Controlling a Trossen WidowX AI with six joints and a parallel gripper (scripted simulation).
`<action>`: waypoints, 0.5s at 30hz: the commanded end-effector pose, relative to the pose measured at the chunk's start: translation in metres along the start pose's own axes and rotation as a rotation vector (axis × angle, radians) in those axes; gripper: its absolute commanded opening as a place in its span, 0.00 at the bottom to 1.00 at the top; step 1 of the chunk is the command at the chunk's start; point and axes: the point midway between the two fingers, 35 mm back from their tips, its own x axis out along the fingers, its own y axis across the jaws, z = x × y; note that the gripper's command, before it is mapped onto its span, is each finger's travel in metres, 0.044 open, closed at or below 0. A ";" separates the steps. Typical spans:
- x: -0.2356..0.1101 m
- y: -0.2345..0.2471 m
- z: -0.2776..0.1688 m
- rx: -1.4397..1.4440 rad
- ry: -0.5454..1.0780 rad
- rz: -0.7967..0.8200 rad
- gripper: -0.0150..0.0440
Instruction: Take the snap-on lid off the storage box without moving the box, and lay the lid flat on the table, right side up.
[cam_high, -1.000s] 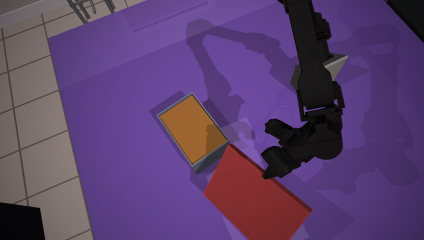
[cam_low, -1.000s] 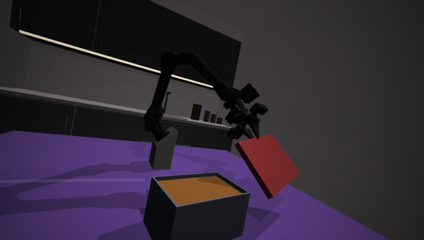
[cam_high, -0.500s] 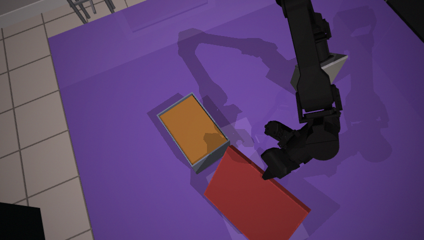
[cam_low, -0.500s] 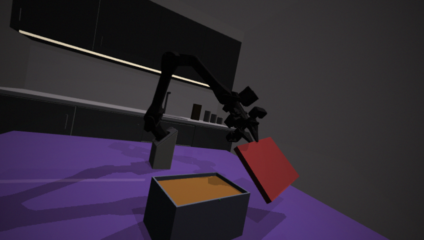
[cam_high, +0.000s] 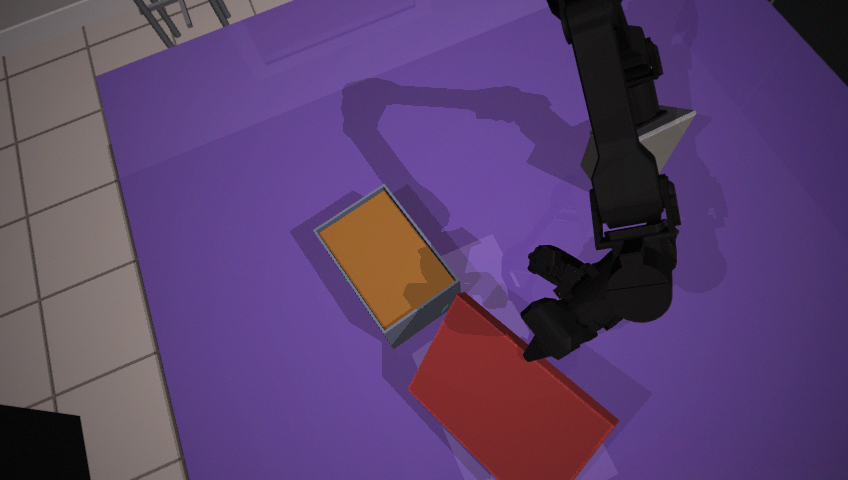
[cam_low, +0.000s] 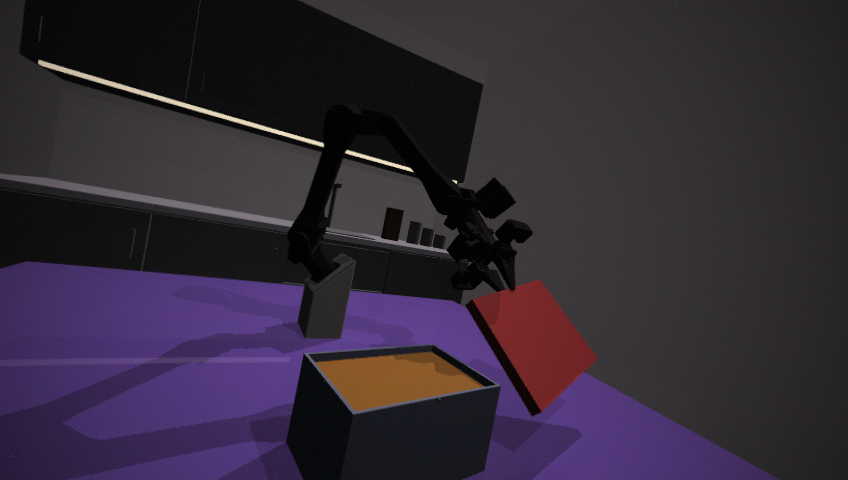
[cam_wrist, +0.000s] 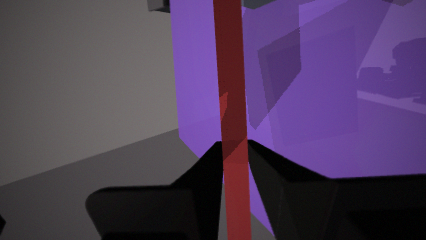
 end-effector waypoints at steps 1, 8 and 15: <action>0.001 -0.002 -0.001 -0.001 0.002 0.004 0.25; 0.005 -0.006 0.000 -0.001 0.002 0.004 0.25; 0.008 -0.011 0.000 -0.001 0.002 0.004 0.25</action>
